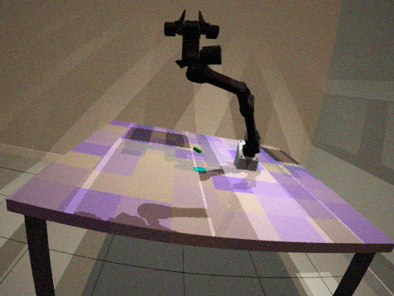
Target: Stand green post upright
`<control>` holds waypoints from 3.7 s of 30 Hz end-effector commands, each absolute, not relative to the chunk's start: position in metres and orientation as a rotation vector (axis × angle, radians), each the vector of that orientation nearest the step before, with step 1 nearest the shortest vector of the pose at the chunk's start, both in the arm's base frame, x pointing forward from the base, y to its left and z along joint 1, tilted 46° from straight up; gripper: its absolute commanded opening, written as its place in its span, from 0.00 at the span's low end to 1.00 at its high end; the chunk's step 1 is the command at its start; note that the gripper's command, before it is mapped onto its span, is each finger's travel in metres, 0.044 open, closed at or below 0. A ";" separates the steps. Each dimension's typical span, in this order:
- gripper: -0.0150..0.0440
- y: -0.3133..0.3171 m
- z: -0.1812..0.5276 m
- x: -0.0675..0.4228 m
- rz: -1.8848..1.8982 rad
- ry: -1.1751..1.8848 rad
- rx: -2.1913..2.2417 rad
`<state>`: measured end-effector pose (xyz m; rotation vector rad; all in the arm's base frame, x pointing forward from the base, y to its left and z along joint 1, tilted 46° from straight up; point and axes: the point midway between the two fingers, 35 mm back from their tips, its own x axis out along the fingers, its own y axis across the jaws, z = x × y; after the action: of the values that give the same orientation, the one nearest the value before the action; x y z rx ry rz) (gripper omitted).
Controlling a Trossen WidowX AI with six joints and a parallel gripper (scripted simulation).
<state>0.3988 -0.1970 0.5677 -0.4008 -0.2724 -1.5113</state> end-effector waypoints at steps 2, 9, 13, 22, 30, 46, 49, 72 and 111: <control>0.65 -0.217 0.543 0.435 -1.442 -0.197 -0.524; 0.65 -0.244 0.505 0.472 -1.340 -0.088 -0.634; 0.65 -0.260 0.478 0.491 -1.273 -0.017 -0.679; 0.65 -0.297 0.407 0.524 -1.112 0.163 -0.724; 0.65 -0.328 0.331 0.537 -0.966 0.341 -0.700; 0.65 -0.367 0.167 0.516 -0.701 0.719 -0.473; 0.65 -0.370 0.137 0.505 -0.659 0.790 -0.407; 0.65 -0.333 -0.045 0.376 -0.429 1.293 0.313; 0.65 -0.203 -0.097 0.232 -0.363 1.706 1.526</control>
<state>0.2311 -0.2091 -0.0926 1.5065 1.7042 -0.3618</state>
